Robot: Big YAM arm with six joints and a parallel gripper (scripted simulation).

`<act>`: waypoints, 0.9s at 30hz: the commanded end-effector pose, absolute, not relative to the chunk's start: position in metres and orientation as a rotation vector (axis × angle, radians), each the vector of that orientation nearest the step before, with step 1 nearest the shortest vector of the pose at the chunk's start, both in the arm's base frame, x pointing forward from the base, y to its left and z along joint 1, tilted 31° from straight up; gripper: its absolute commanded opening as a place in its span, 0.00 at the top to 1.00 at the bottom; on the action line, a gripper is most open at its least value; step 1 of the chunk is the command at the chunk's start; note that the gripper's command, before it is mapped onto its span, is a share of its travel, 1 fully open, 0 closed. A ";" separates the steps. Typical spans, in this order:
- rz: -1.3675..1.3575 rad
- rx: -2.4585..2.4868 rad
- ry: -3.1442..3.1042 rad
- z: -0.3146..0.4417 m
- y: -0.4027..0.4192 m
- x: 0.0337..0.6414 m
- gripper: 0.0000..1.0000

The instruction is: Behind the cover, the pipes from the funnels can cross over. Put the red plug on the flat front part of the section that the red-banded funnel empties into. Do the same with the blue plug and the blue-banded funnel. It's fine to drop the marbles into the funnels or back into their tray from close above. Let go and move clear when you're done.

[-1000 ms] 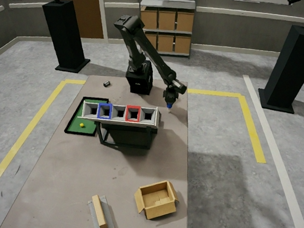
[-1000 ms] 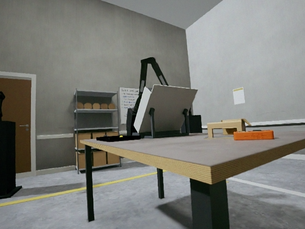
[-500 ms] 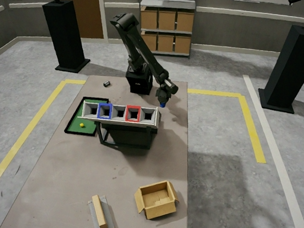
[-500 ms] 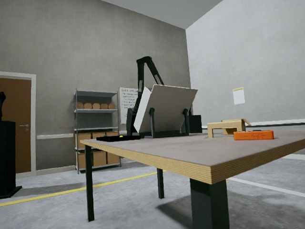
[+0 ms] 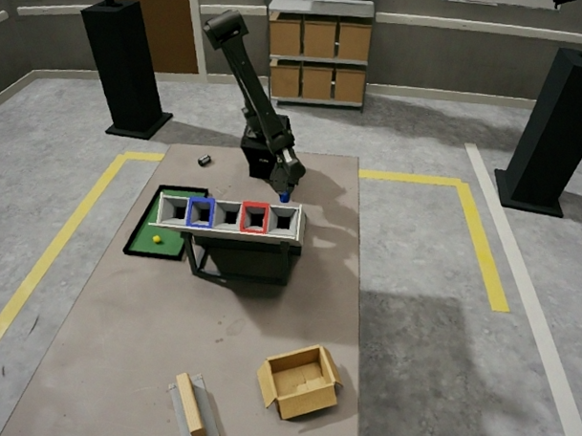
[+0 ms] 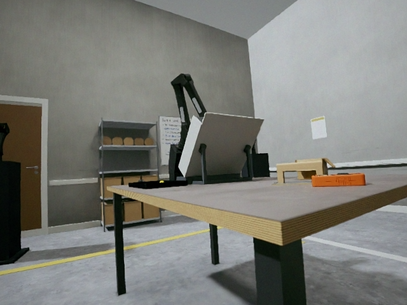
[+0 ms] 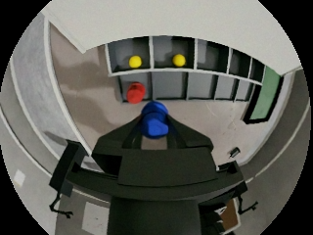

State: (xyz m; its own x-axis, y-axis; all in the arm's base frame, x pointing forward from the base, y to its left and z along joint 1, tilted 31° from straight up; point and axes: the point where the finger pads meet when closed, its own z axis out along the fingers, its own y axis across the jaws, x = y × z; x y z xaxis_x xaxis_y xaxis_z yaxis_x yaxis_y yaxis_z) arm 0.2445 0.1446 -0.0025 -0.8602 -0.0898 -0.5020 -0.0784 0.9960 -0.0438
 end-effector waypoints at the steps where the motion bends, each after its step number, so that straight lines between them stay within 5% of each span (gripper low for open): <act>1: -0.016 -0.181 2.586 0.004 0.138 0.251 1.00; 27: -0.020 -0.188 2.589 0.006 0.111 0.253 1.00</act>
State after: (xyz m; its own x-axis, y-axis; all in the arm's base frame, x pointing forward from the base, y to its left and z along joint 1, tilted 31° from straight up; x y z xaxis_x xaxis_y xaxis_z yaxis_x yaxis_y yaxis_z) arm 0.2511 0.1102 0.0020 -0.8538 -0.1387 -0.5018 -0.1263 0.9902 -0.0588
